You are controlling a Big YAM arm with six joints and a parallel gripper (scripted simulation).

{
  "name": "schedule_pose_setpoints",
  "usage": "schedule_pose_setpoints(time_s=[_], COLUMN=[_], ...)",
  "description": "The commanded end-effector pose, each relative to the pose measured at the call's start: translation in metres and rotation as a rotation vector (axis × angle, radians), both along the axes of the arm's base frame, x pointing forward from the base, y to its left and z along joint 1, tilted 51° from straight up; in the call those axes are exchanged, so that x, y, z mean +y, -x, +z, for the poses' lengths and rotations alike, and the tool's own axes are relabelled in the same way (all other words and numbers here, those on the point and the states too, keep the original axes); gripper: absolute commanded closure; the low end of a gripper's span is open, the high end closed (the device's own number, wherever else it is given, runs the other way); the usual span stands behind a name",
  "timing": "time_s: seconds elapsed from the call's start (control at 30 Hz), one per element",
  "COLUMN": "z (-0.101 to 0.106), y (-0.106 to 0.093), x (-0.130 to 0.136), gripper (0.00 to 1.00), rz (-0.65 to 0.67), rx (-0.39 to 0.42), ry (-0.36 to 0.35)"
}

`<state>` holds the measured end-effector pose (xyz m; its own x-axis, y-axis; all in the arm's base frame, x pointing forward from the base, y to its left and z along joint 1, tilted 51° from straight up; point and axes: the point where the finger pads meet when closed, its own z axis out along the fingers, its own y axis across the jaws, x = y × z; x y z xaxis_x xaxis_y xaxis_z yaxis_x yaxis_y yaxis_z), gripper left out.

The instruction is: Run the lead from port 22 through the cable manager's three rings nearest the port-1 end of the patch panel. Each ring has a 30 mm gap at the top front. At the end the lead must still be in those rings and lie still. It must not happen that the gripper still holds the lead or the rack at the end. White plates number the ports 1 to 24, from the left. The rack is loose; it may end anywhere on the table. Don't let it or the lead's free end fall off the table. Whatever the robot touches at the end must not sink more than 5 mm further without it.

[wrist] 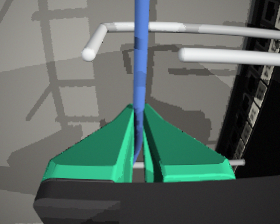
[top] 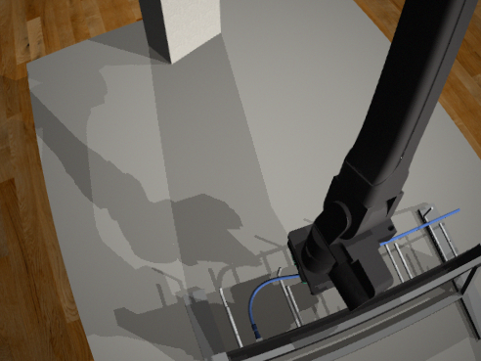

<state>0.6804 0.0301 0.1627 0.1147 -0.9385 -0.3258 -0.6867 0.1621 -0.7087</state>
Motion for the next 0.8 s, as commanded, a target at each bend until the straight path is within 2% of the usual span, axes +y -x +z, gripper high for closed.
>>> schedule_pose_setpoints(time_s=[0.0,0.77], z=[0.0069,0.0045], y=[-0.0108,-0.0104], x=[-0.0001,-0.0021], gripper=[1.00,1.00], rz=[-0.006,-0.008], rx=[-0.025,-0.008], ry=[0.000,0.001])
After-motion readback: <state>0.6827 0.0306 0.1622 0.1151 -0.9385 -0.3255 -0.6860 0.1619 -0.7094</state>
